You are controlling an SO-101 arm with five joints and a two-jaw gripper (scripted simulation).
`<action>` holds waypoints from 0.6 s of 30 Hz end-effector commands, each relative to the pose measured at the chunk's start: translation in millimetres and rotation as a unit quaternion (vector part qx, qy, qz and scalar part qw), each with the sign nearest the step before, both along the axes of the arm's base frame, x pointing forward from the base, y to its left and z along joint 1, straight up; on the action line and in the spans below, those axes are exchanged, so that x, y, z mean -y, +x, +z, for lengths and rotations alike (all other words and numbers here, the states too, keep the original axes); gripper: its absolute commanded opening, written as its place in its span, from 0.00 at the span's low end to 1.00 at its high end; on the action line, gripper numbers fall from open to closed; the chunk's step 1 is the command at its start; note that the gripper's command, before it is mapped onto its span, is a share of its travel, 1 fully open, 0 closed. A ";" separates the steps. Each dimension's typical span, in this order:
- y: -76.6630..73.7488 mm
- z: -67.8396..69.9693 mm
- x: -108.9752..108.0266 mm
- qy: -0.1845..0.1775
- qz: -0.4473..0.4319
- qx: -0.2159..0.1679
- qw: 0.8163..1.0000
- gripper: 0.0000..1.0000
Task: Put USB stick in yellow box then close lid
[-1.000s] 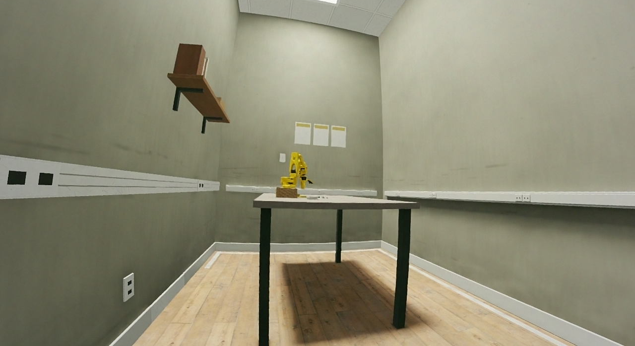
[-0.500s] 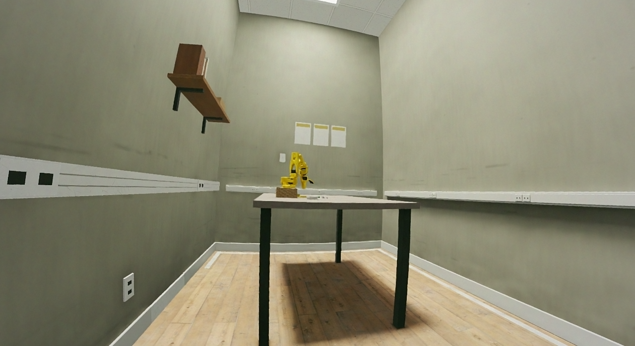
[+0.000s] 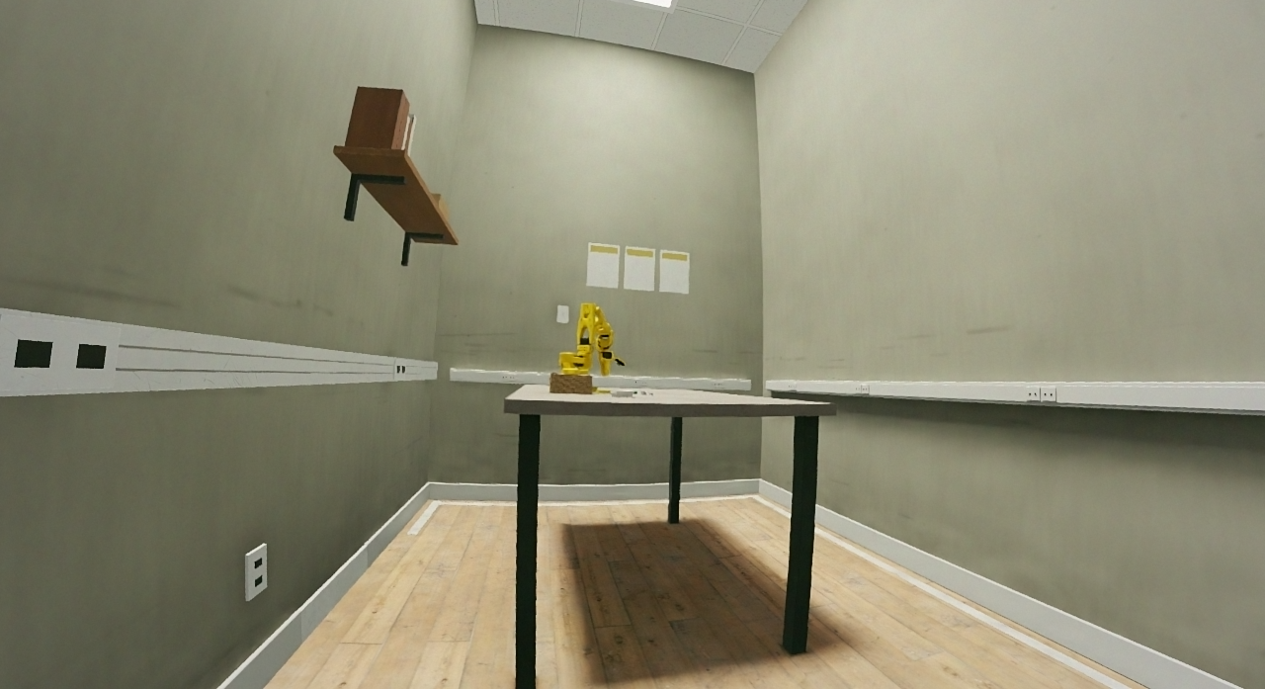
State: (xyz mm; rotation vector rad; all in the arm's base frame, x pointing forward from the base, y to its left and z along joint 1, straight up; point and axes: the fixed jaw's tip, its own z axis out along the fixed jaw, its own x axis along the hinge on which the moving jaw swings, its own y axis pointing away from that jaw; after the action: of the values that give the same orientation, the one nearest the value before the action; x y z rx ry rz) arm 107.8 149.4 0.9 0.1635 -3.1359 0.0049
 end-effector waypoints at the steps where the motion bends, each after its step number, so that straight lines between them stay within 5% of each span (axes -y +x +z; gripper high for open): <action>1: 1.6 2.1 0.6 0.005 0.001 0.003 1.000 0.30; 18: 3.9 4.6 -0.6 0.005 0.001 0.003 1.000 0.30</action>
State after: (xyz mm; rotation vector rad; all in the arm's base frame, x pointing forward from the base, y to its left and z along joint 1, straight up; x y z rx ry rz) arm 109.2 148.7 1.8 0.1633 -3.1348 0.0069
